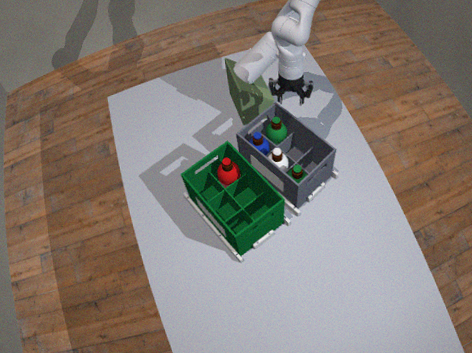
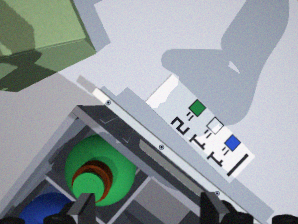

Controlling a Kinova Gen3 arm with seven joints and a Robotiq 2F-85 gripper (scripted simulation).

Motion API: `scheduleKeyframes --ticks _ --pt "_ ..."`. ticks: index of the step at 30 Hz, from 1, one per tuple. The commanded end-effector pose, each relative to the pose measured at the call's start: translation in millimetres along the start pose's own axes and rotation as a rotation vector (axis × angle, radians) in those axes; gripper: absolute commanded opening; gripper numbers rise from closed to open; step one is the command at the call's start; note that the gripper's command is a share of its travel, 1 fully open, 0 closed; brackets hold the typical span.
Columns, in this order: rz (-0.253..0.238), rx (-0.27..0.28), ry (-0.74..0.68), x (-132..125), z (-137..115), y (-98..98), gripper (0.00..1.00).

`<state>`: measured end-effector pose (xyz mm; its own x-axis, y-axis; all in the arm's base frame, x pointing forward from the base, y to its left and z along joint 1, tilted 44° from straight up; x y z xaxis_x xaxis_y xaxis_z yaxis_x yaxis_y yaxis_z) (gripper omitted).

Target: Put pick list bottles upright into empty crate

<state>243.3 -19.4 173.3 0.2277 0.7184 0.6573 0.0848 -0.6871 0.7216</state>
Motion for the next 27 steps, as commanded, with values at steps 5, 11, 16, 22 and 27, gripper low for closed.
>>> scheduleKeyframes --ticks 5,11,16,22,27 --pt "-0.001 -0.001 -0.001 36.8 -3.7 18.1 0.67" --pt "-0.001 -0.001 -0.001 55.0 -5.7 26.3 0.67" --pt "0.0 -0.001 -0.001 77.6 -8.3 36.6 0.67" --pt "0.0 -0.001 -0.001 104.8 -11.4 48.9 0.67" --pt "0.0 -0.001 -0.001 118.4 -12.9 55.1 0.67"
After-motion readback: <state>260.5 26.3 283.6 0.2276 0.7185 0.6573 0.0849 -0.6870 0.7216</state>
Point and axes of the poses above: the point where the finger pads meet when closed, its own y axis back along the fingers, its own x axis across the jaws, z = x × y, the point moved 7 cm from there along y, back along the fingers, and after that the axes turned 6 degrees about y, right-handed, at the moved point
